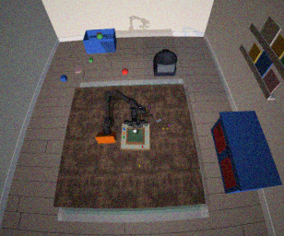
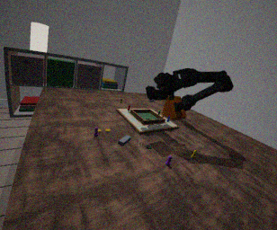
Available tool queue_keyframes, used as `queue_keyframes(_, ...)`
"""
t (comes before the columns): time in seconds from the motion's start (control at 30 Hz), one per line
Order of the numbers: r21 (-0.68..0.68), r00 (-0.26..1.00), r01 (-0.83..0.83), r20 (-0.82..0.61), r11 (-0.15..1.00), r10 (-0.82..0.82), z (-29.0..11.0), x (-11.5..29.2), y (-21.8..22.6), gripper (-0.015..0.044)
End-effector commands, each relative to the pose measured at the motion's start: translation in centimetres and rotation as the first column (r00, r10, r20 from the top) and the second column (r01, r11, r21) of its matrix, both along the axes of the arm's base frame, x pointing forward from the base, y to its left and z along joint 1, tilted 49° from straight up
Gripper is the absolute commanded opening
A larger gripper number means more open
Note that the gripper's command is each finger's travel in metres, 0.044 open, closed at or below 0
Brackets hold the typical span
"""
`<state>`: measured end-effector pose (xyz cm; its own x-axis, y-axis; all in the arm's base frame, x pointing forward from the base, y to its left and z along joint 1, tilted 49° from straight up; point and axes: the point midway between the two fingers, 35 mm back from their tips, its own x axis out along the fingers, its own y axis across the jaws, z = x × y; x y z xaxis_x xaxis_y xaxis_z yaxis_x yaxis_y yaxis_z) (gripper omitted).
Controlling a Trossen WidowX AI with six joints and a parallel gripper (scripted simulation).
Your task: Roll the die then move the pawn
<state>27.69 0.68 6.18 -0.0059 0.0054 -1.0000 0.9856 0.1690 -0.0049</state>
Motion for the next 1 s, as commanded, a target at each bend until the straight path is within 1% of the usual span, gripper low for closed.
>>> queue_keyframes(0.0,-0.007,1.0,-0.004,-0.004,1.0,0.004,0.2,-0.1,-0.2,0.0)
queue_keyframes(0.5,0.0,1.0,0.0,-0.005,1.0,0.0,0.1,-0.1,-0.1,0.0)
queue_keyframes(0.77,0.0,1.0,0.0,-0.005,1.0,0.0,0.1,-0.1,-0.1,0.021)
queue_keyframes(0.8,-0.001,1.0,0.0,-0.005,1.0,0.0,0.3,0.0,-0.3,0.0236)
queue_keyframes(0.9,-0.007,1.0,-0.004,-0.004,1.0,0.004,2.5,0.5,-2.8,0.0315)
queue_keyframes(0.97,-0.008,1.0,-0.004,-0.004,1.0,0.004,2.7,0.5,-3.0,0.0368)
